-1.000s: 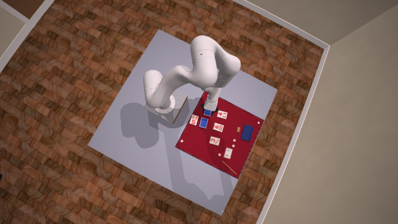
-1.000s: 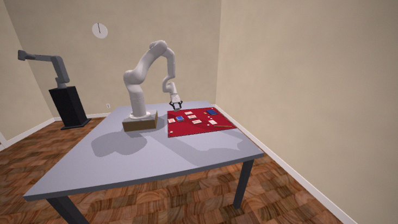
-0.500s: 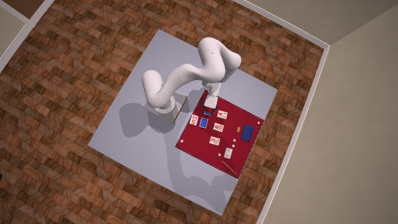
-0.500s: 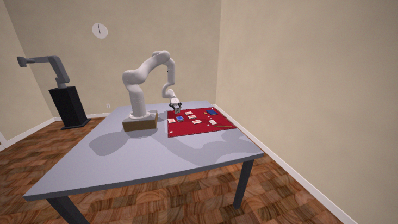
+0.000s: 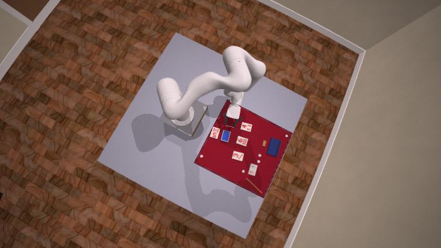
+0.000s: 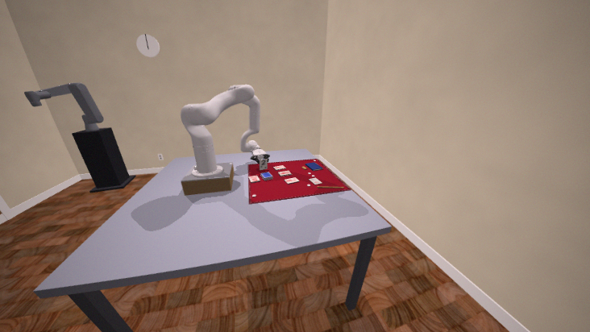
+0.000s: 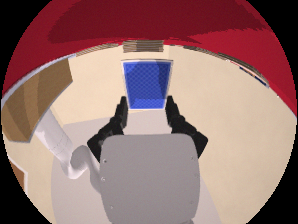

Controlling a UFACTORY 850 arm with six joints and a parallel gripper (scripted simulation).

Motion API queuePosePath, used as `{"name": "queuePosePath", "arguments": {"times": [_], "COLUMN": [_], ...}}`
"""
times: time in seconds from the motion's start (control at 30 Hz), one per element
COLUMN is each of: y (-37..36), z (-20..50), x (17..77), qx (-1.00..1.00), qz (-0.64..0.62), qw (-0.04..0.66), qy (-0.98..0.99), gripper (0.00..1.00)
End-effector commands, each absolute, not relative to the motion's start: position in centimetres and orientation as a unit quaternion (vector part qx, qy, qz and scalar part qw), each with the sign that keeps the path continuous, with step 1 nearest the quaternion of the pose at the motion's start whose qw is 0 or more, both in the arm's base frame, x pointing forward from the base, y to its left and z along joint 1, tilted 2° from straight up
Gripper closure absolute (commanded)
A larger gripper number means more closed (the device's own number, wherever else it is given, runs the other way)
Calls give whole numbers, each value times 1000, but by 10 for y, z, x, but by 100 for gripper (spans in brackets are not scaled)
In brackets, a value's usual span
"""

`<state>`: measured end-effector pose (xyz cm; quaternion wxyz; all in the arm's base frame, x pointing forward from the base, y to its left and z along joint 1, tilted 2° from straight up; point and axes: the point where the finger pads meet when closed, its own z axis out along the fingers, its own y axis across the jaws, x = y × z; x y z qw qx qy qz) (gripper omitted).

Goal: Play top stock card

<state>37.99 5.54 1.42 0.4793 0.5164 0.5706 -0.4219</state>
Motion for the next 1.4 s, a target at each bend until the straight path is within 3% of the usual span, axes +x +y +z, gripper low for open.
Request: {"name": "queuePosePath", "arguments": {"times": [0.0,1.2,1.23,1.37], "y": [56,56,56,56], "z": [14,13,13,13], "x": [380,380,380,380], "qx": [509,493,493,493], "qz": [-430,-448,-448,-448], "qw": [489,509,509,509], "qy": [562,544,544,544], "gripper": [39,39,28,28]}}
